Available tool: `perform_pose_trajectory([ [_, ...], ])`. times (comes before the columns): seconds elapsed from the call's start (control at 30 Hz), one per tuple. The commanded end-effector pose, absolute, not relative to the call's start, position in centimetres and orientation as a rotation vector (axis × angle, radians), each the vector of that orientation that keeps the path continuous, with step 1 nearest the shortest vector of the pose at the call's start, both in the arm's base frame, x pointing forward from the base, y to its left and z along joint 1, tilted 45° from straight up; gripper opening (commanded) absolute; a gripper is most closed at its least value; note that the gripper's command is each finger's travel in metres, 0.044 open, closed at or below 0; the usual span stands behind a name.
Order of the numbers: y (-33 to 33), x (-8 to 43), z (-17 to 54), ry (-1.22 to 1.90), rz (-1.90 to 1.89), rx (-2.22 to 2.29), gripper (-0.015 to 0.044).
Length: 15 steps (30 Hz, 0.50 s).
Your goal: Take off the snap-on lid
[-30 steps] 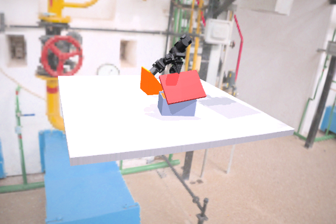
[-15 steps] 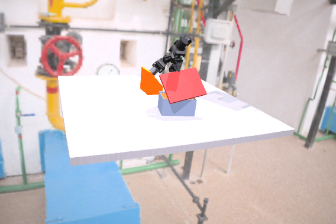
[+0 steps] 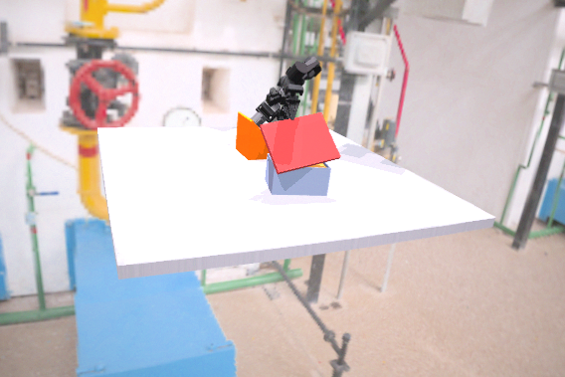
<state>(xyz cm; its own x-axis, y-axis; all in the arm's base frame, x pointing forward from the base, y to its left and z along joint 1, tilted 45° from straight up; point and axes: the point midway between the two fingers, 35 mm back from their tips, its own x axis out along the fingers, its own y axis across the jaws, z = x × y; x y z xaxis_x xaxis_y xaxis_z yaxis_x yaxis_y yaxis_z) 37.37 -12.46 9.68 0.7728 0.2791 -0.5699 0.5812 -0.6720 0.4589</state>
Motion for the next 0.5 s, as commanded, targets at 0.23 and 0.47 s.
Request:
perform_pose_trajectory([
  [0.23, -14.0, 36.5, 7.8, 0.641, -0.622, 2.322, 0.0],
  [0.47, -15.0, 36.0, 6.8, 0.641, -0.622, 2.321, 0.0],
])
